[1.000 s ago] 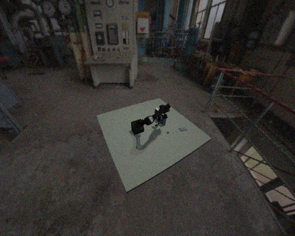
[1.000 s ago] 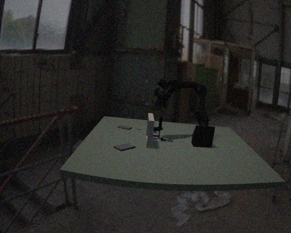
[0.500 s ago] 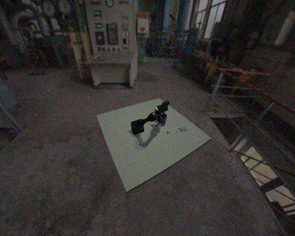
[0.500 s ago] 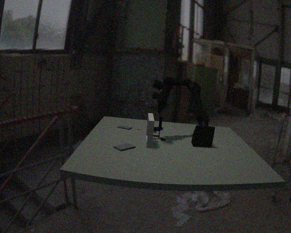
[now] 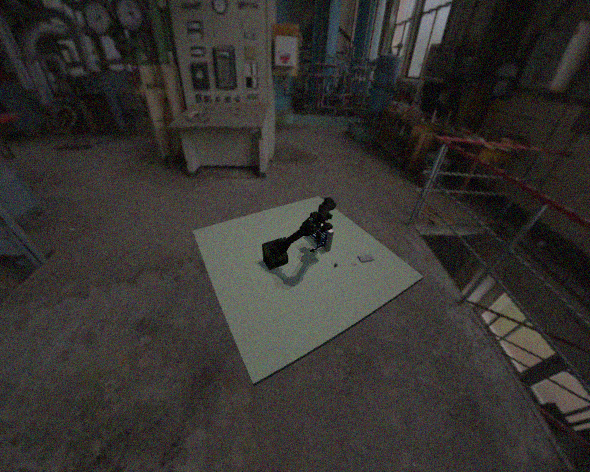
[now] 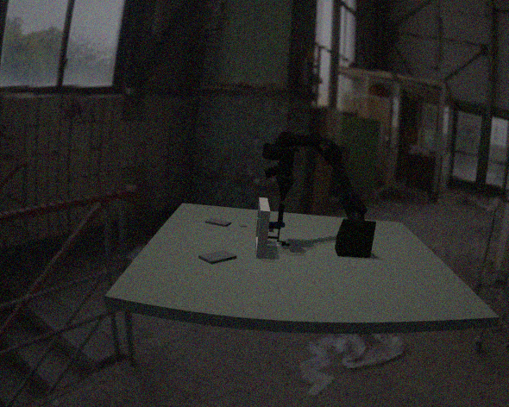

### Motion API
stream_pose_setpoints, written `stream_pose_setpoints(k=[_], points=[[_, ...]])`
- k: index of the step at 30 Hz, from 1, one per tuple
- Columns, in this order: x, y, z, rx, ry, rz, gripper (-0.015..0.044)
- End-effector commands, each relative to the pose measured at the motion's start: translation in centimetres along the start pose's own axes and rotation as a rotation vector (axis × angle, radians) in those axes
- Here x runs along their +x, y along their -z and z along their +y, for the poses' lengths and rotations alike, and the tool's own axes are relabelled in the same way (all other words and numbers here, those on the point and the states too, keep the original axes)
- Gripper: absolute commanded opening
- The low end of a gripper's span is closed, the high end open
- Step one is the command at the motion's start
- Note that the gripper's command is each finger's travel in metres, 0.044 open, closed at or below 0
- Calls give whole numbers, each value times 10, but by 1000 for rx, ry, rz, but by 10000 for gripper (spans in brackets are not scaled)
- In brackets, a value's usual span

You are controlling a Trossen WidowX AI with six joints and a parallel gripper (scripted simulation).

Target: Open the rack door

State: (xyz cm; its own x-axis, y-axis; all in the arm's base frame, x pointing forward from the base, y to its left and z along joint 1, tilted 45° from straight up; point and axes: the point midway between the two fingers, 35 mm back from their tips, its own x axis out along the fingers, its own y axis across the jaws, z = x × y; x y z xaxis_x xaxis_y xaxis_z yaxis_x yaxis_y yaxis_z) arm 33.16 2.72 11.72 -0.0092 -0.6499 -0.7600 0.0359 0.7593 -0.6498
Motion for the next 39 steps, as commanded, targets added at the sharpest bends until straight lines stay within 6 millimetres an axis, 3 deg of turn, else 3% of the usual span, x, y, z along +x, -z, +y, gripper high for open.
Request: stream_pose_setpoints(k=[1, 7, 39], points=[[-2, 0, 2, -39, 60, 27, 292], [1, 0, 2, -39, 60, 27, 292], [53, 0, -1, -38, 61, 26, 292]])
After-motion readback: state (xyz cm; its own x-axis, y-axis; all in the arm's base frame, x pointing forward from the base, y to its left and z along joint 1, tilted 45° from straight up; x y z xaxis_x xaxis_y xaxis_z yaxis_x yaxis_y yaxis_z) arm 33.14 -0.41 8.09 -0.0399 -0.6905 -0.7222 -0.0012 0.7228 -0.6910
